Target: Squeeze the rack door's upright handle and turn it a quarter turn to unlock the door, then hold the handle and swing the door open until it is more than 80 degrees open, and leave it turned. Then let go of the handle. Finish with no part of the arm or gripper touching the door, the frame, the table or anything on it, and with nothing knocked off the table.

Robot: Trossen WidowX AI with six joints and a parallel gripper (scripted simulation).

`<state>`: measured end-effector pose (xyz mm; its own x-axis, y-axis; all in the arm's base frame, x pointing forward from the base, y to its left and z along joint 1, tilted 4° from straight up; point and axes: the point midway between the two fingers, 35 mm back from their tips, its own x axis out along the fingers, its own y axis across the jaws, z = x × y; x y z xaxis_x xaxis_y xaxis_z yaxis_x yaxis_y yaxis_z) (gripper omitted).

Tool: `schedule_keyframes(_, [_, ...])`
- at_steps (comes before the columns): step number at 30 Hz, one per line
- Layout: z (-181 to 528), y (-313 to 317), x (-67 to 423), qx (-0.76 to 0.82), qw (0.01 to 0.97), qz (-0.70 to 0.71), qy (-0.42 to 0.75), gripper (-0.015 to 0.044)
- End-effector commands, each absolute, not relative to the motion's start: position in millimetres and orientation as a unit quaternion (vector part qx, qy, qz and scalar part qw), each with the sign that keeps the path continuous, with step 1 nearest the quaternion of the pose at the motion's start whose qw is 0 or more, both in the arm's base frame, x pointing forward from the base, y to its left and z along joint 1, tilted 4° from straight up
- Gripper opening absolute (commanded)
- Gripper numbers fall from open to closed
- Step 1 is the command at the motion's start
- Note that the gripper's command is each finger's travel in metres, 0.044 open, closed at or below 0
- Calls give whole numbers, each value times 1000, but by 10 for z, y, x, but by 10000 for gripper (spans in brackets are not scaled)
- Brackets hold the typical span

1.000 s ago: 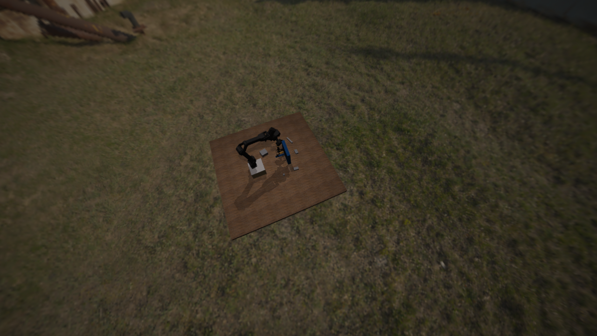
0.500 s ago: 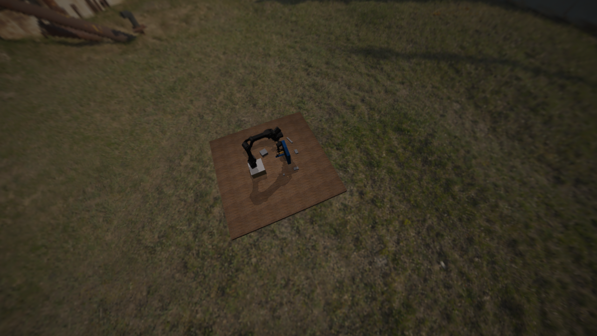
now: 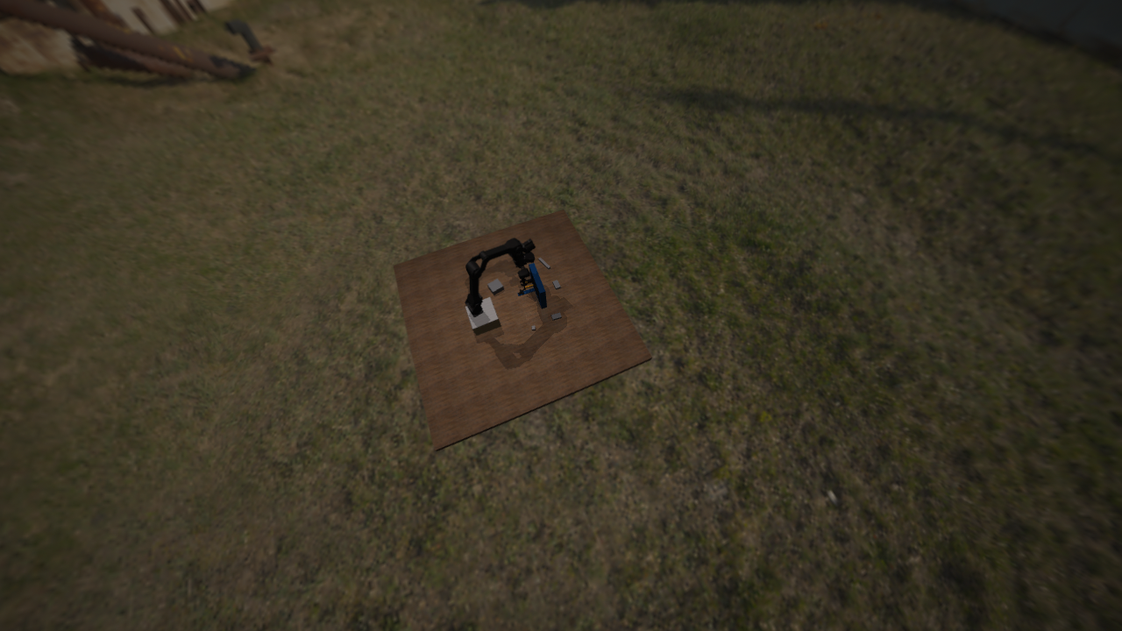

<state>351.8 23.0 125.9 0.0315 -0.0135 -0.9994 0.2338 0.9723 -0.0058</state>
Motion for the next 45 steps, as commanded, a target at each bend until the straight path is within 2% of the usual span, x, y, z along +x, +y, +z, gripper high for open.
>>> schedule_keyframes(1, [1237, 227, 3491, 79, 696, -96, 707, 297])
schedule_keyframes(45, [576, 212, 3482, 79, 696, -96, 707, 297])
